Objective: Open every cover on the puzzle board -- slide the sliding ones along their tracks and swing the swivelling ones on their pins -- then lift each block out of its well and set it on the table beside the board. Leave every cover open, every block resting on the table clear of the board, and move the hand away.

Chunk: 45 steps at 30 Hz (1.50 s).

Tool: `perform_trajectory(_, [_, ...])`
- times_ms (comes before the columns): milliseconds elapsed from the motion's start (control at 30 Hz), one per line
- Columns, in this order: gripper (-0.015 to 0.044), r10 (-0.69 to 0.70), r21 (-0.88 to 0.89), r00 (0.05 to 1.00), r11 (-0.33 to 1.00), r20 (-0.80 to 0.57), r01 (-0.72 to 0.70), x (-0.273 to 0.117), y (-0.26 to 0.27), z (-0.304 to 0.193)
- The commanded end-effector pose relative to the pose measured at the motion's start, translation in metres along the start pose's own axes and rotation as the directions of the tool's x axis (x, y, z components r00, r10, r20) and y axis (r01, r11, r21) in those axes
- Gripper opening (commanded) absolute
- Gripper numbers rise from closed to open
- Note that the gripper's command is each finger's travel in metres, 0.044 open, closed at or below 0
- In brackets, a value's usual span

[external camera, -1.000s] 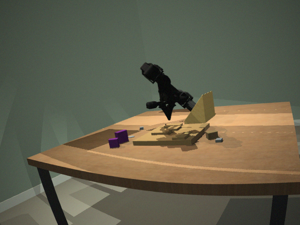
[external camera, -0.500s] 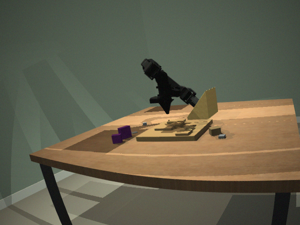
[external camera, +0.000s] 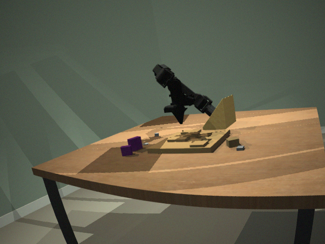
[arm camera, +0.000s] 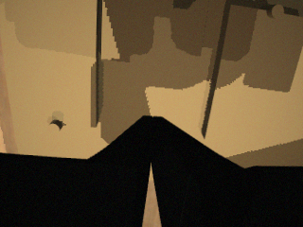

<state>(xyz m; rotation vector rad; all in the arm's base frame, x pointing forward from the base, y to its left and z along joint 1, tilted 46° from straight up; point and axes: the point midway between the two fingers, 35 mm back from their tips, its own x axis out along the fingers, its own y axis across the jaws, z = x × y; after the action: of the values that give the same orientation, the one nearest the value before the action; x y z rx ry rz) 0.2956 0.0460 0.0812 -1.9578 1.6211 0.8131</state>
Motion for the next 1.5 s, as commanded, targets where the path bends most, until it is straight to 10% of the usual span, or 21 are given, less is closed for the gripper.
perform_trajectory(0, [0.0000, -0.002, -0.002, 1.000, 1.000, -0.003, 0.002, 0.000, 0.000, -0.001])
perform_trajectory(1467, [0.0000, -0.002, -0.002, 1.000, 1.000, -0.002, 0.002, 0.037, -0.002, -0.001])
